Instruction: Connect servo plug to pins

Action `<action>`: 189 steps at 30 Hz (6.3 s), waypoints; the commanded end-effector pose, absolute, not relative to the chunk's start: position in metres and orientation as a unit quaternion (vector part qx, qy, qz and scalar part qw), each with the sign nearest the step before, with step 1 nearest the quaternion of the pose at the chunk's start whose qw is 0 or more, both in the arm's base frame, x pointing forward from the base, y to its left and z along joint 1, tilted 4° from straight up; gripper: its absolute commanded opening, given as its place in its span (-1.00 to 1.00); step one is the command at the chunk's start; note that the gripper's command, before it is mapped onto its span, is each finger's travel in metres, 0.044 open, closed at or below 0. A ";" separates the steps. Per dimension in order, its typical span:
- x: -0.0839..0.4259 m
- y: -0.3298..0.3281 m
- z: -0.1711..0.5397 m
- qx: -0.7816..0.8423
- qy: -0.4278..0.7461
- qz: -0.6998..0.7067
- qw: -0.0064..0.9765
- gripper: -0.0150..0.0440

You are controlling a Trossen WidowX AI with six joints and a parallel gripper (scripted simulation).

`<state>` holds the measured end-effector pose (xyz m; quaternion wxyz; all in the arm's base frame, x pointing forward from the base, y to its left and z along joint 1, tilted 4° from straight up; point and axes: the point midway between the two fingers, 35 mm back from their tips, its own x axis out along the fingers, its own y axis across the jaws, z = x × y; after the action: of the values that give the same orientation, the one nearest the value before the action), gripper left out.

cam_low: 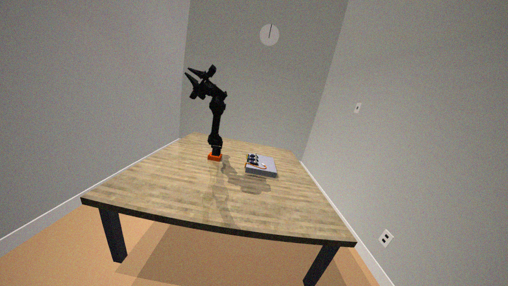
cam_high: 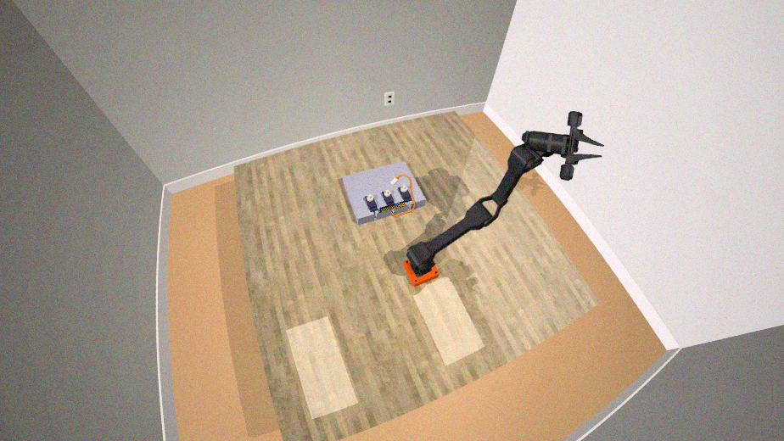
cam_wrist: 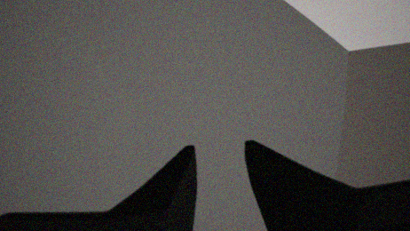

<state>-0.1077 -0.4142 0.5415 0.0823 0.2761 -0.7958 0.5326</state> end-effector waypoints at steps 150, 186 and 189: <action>0.393 -0.032 0.260 -0.398 0.245 0.081 0.880 -0.10; 0.416 -0.083 0.143 -0.627 0.377 0.455 0.508 -0.10; 0.414 -0.086 0.133 -0.630 0.369 0.492 0.475 -0.10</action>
<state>0.4153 -0.0824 0.1419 -0.5051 0.6282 -0.3782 -0.4552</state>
